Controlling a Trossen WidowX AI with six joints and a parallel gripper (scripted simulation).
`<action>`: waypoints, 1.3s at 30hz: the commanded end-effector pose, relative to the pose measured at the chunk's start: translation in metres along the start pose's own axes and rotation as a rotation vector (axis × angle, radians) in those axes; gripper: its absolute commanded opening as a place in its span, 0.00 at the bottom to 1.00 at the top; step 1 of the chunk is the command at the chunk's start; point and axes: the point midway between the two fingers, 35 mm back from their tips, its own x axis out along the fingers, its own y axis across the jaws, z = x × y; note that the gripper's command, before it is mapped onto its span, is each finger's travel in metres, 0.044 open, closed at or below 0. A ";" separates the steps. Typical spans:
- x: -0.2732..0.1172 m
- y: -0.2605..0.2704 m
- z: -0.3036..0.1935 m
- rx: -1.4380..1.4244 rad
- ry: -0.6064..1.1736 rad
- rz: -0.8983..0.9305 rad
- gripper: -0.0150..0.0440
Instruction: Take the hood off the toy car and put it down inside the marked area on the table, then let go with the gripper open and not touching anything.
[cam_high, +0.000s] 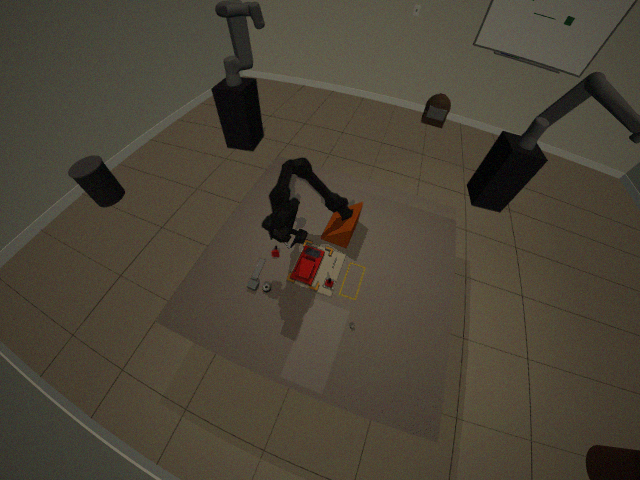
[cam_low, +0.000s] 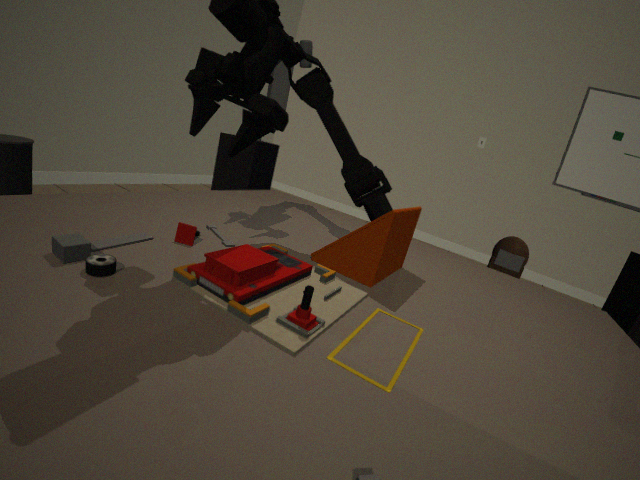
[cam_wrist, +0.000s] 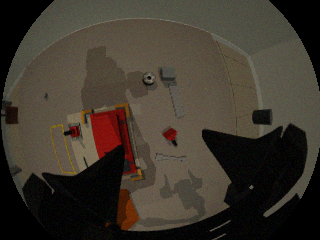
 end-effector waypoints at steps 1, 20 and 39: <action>0.022 0.036 0.003 0.013 0.070 0.057 1.00; 0.074 0.123 -0.008 0.048 0.280 0.166 1.00; 0.085 0.125 -0.011 0.048 0.280 0.167 1.00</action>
